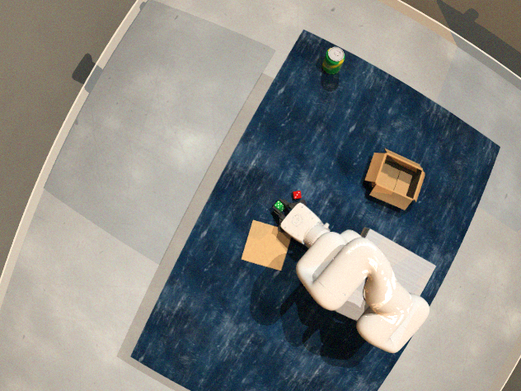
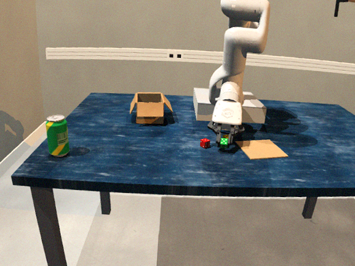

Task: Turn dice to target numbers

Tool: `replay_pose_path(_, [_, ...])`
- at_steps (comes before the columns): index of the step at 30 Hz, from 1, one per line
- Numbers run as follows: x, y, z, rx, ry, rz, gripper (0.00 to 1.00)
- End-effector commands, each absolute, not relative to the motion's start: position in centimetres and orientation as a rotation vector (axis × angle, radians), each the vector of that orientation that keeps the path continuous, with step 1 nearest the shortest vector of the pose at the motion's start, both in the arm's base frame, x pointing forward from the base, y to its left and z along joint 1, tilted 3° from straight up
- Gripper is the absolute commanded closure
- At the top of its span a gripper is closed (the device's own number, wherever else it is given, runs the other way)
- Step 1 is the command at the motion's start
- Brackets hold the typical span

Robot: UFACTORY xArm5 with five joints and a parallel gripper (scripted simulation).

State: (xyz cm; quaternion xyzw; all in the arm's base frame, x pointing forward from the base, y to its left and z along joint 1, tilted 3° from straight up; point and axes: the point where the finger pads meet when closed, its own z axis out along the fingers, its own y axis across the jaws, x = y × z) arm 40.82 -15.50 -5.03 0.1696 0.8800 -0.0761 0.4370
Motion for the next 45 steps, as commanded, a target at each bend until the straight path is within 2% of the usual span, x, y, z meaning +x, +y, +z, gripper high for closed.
replay_pose_path(1, [40.86,-15.51,-5.03,0.422,2.187,-0.19,0.79])
replay_pose_path(45, [40.83,-15.48,-6.01,0.421,2.187,-0.189,0.79])
